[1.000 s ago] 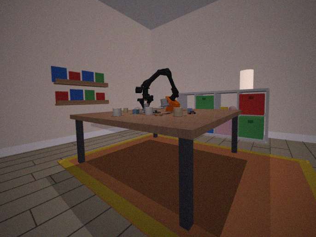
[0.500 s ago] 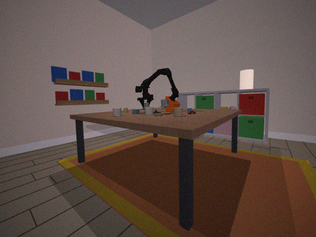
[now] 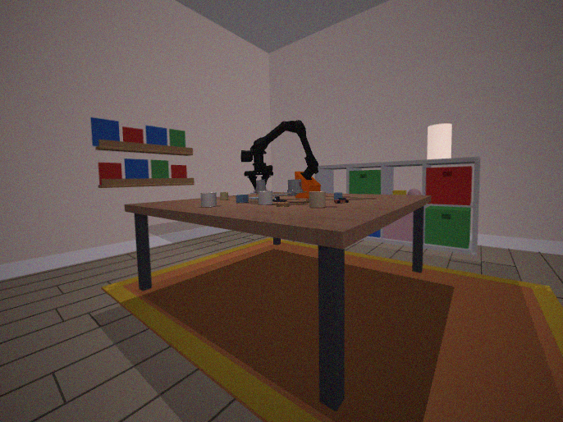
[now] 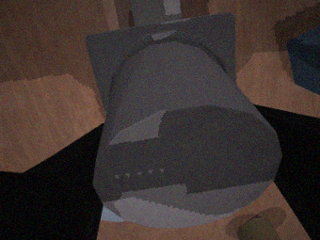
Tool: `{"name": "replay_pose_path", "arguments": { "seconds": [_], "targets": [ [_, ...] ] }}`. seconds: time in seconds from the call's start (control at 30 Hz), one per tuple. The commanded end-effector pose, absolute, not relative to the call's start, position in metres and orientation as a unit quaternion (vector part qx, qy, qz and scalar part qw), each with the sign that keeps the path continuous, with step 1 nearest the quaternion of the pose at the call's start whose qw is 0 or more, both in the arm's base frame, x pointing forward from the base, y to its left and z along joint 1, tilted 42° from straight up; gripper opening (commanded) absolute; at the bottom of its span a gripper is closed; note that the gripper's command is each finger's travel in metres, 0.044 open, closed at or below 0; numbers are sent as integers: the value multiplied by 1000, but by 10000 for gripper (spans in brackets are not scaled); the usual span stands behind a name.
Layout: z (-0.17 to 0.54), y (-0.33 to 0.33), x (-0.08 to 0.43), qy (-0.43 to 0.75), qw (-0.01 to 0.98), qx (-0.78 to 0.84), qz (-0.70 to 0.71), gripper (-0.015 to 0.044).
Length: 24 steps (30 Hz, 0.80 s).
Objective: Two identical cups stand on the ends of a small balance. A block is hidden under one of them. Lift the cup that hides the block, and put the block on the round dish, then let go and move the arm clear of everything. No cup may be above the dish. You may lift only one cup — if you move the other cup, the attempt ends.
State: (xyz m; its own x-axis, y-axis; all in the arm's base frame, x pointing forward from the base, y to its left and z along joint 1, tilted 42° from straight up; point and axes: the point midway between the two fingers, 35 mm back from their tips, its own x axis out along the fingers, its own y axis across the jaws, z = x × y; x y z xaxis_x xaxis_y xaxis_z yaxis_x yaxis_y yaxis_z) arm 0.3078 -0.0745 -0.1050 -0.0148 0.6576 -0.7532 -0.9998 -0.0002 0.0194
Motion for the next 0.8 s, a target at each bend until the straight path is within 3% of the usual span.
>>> {"name": "replay_pose_path", "arguments": {
  "seconds": [0.0,0.77],
  "targets": [
    [-100,-82,312,297,642,-295,642,0],
    [-79,-102,314,298,642,-295,642,0]
  ]
}}
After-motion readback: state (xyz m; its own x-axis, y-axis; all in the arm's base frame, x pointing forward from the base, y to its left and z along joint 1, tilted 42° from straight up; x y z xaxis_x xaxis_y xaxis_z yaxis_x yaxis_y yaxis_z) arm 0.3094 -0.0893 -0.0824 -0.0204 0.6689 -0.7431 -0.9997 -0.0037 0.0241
